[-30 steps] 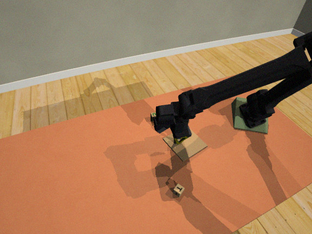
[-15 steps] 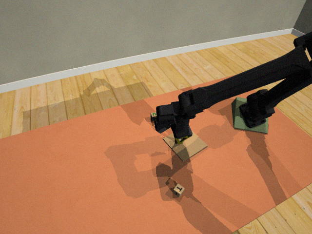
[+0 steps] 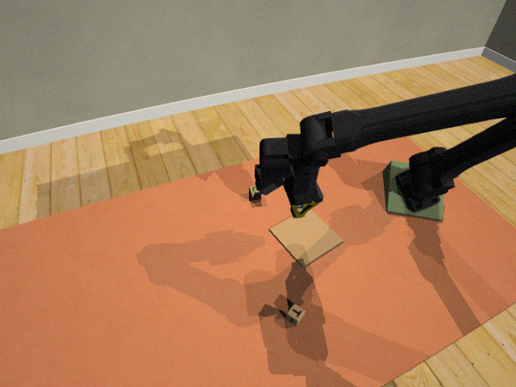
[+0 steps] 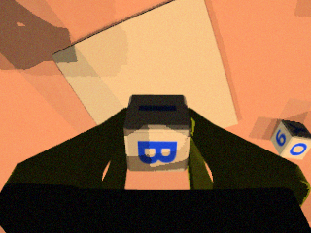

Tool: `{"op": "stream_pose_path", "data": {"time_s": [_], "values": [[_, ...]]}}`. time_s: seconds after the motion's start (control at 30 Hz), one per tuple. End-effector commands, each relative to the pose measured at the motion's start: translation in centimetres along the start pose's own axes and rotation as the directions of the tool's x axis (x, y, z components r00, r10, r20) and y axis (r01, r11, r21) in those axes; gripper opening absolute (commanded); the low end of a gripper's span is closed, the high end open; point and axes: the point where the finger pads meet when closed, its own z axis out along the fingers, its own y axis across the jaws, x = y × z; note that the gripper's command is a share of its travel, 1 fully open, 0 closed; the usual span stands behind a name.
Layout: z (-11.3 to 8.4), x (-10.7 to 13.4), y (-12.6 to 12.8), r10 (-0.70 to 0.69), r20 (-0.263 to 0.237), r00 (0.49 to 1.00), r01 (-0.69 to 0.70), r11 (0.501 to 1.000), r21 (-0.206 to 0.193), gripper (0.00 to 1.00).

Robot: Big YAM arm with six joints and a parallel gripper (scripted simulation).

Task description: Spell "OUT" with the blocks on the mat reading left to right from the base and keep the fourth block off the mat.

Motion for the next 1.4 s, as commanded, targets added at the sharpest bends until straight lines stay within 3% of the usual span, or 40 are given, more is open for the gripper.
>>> {"op": "stream_pose_path", "data": {"time_s": [0.0,0.1,0.4,0.43,0.5,0.57,0.6,0.67,0.73,0.93,0.97,1.1,1.37], "values": [[-3.1,-1.7,-0.1,-0.029,0.047,0.998,0.029,1.000,0.010,0.25],[-2.6,-0.7,-0.3,-0.019,0.027,0.999,0.019,1.000,0.006,0.25],[-2.4,-0.9,-0.5,-0.020,0.028,0.999,0.020,1.000,0.007,0.25],[-1.9,-1.1,-1.3,-0.023,0.018,1.000,0.023,1.000,0.005,0.25],[-2.4,-2.3,-3.8,-0.081,0.044,0.996,0.080,0.997,0.019,0.25],[-2.3,-2.0,-8.0,-0.147,0.040,0.988,0.146,0.989,0.027,0.25],[-2.3,-1.9,-8.0,-0.144,0.036,0.989,0.143,0.989,0.025,0.25],[-2.2,-1.1,-11.5,-0.197,0.028,0.980,0.196,0.980,0.024,0.25],[-2.1,-0.6,-12.9,-0.216,0.021,0.976,0.215,0.976,0.018,0.25],[-1.6,-0.8,-12.0,-0.243,0.010,0.970,0.242,0.970,0.008,0.25],[-2.6,-1.1,-11.5,-0.257,0.030,0.966,0.257,0.966,0.027,0.25],[-2.7,-1.2,-11.7,-0.257,0.035,0.966,0.256,0.966,0.034,0.25],[0.5,0.9,-12.0,-0.210,-0.011,0.978,0.210,0.978,-0.004,0.25]]}}
